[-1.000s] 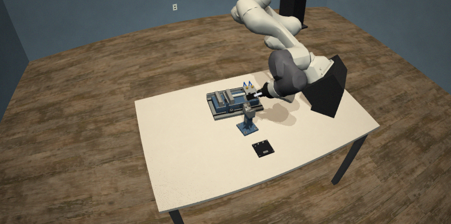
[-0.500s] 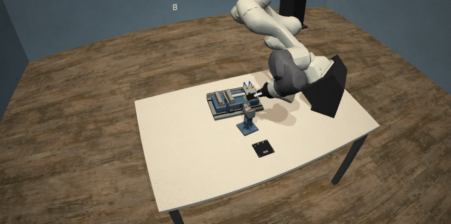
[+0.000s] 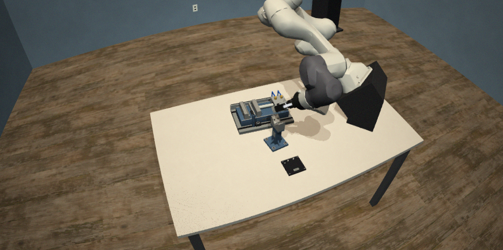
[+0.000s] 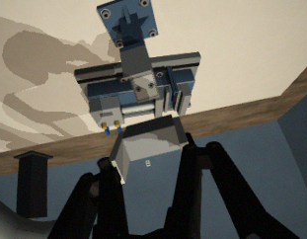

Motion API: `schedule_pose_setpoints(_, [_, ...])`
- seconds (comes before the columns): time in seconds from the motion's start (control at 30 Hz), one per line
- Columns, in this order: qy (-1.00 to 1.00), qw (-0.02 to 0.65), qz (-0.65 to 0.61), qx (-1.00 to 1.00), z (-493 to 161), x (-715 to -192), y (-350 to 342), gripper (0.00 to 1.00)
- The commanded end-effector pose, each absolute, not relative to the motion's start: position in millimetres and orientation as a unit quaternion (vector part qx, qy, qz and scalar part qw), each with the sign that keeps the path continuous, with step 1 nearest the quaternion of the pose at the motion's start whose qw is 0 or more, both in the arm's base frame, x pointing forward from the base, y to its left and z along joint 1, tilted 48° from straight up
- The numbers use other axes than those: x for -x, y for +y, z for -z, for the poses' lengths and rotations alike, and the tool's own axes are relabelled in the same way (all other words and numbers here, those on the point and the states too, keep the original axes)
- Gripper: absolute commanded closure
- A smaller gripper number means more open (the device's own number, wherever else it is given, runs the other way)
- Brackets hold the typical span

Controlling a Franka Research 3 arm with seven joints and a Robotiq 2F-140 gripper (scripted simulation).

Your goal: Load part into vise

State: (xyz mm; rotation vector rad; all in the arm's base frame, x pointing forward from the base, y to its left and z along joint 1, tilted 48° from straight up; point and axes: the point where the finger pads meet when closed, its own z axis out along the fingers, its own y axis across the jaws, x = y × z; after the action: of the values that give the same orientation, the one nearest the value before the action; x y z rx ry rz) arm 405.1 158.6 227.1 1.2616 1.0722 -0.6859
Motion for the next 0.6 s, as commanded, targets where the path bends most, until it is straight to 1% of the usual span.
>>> schedule_pose_setpoints(0.0, [0.465, 0.628, 0.296, -0.550, -228.6, -405.8, 159.4, 1.00])
schedule_pose_setpoints(0.57, [0.465, 0.628, 0.296, -0.550, -224.5, -408.6, 155.8, 1.00])
